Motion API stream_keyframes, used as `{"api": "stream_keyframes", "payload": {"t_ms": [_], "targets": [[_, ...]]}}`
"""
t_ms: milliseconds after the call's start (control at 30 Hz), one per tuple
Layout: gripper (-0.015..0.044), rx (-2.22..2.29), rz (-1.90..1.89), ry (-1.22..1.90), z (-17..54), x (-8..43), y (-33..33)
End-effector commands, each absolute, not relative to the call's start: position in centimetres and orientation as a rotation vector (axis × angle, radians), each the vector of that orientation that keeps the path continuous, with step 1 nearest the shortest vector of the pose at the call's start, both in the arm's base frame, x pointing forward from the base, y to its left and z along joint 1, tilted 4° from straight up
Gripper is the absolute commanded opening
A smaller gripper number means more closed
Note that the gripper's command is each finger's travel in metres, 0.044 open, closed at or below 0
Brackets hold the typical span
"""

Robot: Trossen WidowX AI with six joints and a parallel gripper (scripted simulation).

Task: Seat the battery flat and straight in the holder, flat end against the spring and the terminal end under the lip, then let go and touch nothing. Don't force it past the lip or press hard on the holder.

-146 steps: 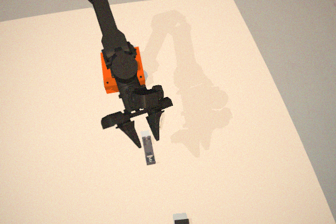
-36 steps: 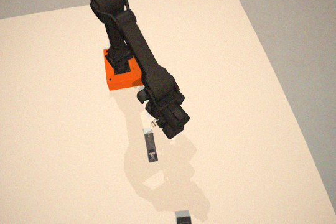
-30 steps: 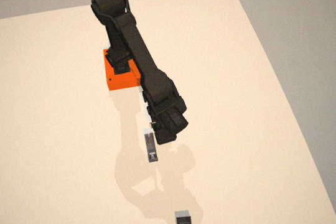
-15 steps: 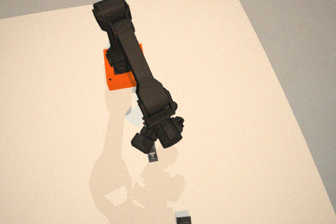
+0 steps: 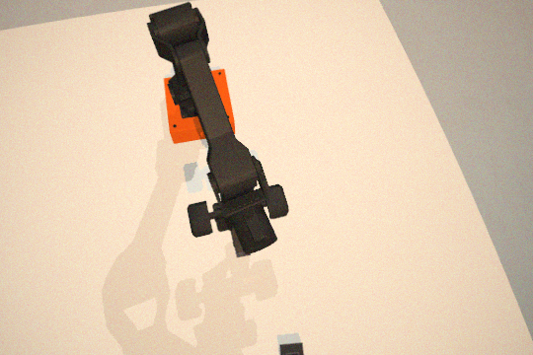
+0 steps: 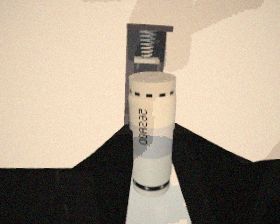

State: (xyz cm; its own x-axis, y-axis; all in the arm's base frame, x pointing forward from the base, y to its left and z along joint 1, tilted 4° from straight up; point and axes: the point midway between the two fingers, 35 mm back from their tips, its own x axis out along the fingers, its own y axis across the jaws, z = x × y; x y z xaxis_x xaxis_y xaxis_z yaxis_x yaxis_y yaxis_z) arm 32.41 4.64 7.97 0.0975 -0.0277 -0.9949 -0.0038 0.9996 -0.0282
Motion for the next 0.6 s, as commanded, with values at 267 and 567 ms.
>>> {"api": "stream_keyframes", "payload": {"t_ms": [267,567], "targets": [[0.0073,0.036,-0.071,1.535,7.2,32.8,4.6],[0.0073,0.028,-0.068,1.675,5.0,32.7,4.5]]}}
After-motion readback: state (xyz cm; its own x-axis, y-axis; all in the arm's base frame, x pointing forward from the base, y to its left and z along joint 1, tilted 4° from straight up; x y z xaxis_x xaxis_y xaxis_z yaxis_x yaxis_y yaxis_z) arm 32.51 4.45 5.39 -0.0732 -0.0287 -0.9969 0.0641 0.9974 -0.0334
